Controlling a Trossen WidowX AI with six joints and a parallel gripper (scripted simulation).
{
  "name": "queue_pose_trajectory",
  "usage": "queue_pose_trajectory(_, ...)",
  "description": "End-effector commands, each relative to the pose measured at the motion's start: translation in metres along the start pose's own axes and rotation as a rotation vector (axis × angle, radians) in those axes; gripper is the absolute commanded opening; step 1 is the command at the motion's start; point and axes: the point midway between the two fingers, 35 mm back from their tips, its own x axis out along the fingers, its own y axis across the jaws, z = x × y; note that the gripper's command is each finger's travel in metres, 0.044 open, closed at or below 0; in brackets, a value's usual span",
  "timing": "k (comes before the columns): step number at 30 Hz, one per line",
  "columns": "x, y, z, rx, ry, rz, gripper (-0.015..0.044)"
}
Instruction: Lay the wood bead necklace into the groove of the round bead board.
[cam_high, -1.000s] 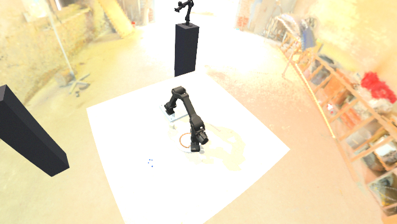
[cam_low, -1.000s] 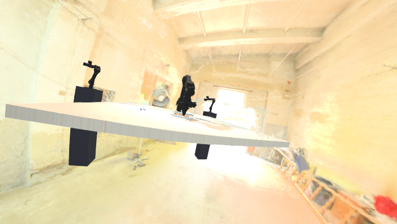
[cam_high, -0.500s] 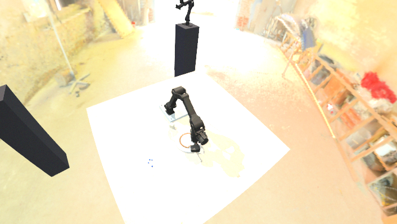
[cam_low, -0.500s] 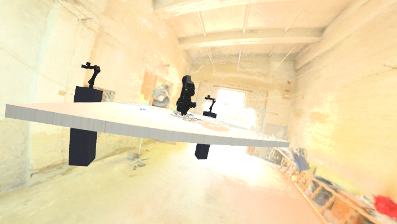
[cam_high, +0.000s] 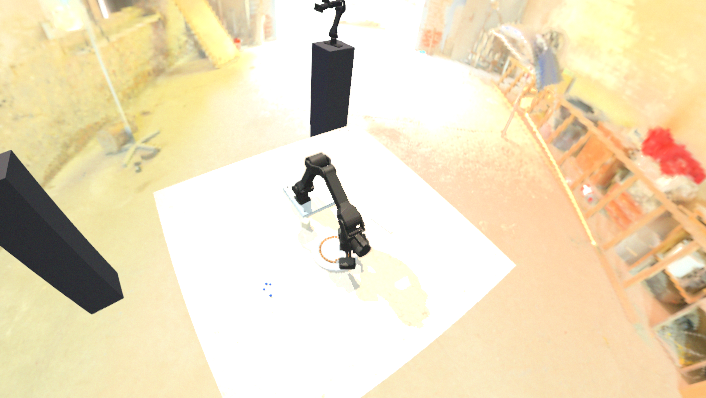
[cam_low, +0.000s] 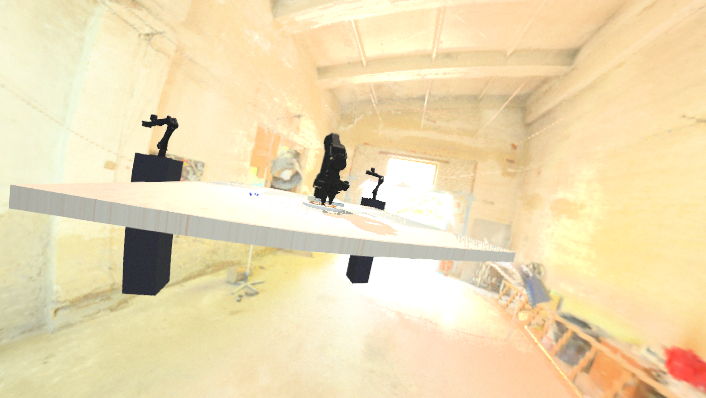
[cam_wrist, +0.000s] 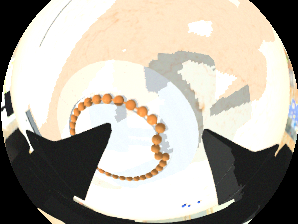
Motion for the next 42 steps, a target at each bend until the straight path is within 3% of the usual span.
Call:
queue_pose_trajectory(1,-0.001,-0.001,0.000,-0.003,0.000,-0.003,0.0440)
queue_pose_trajectory(8,-0.001,-0.001,0.000,-0.003,0.000,-0.003,0.0440)
queue_pose_trajectory(15,-0.032,0.000,-0.011,0.123,0.001,-0.003,0.0256)
queue_pose_trajectory(20,-0.032,0.000,-0.011,0.127,0.001,-0.003,0.0125)
queue_pose_trajectory(42,-0.005,-0.001,-0.011,0.124,-0.001,-0.006,0.0120)
